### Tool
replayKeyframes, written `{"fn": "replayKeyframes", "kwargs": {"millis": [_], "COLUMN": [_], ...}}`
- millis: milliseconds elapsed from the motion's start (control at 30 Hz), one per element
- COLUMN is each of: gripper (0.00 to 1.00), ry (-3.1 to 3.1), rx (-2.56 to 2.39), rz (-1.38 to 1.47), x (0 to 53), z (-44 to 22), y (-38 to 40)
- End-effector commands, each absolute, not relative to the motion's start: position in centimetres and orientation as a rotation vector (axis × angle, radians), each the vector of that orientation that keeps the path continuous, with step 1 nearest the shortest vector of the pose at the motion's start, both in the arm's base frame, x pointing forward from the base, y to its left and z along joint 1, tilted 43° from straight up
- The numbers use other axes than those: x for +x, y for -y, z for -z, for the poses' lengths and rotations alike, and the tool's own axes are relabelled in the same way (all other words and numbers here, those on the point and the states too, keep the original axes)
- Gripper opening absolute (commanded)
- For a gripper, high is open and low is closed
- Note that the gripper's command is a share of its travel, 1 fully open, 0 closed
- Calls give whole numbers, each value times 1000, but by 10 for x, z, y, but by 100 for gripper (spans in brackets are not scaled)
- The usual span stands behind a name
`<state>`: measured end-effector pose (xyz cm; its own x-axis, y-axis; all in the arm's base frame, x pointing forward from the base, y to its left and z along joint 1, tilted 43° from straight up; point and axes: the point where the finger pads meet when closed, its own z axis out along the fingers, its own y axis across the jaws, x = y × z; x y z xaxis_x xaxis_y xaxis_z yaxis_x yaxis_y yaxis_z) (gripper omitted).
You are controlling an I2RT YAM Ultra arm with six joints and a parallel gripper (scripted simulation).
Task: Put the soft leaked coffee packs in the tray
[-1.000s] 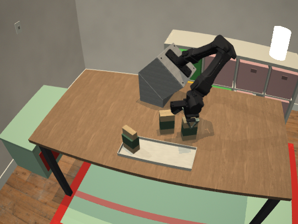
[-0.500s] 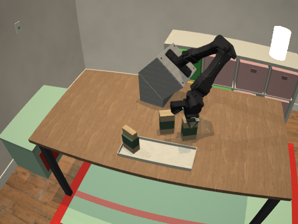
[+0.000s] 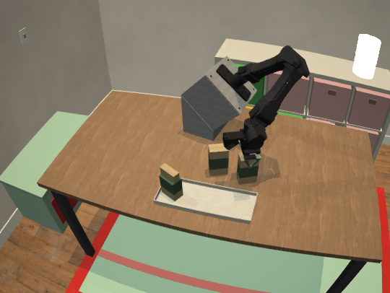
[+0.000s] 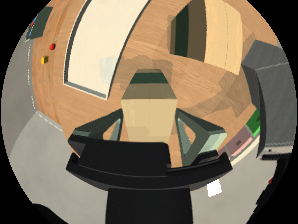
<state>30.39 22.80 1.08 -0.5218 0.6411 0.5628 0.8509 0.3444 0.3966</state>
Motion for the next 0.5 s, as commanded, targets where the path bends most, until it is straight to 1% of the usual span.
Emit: {"fn": "replayKeyframes", "kwargs": {"millis": [0,200,467], "gripper": [77,77,77], "ry": [2314,2318,2322], "rx": [-1351,-1331,-1333], "rz": [986,1012,1010], "x": [312,314,308], "z": [-17,-34,-79], "y": [-223,-217,-173]}}
